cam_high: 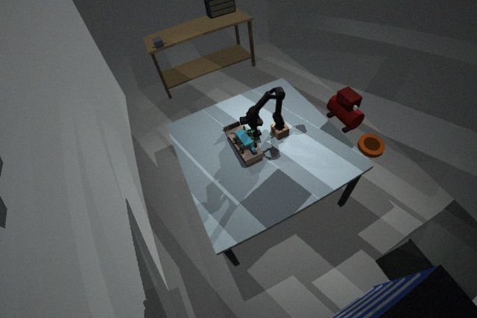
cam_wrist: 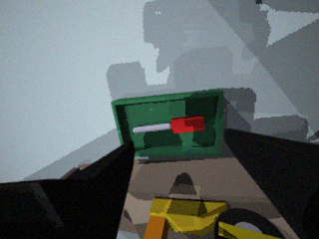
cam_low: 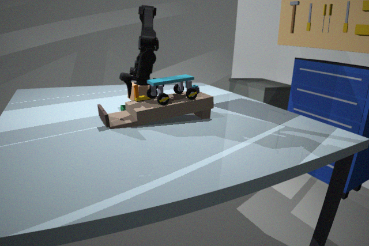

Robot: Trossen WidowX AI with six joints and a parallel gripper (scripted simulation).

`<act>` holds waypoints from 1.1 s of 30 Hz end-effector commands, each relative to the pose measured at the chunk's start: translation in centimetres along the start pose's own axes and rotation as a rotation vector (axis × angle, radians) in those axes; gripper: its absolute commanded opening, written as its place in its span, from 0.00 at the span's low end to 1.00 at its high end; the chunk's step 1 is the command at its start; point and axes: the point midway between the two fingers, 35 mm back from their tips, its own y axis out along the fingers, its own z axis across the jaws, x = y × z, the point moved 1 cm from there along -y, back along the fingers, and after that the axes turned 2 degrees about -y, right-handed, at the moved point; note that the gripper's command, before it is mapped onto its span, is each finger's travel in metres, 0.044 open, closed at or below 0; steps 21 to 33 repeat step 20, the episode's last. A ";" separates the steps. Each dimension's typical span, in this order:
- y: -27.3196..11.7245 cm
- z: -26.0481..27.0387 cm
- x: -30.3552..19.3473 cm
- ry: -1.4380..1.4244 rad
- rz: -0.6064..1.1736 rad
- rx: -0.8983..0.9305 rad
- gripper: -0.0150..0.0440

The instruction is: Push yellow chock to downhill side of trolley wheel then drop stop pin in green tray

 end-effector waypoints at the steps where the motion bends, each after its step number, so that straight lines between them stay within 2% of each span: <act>1: -1.6 0.3 0.0 0.007 0.008 0.008 1.00; 18: -6.3 1.3 -0.2 0.007 0.009 0.008 1.00; 33: -6.4 1.3 -0.2 0.007 0.009 0.008 1.00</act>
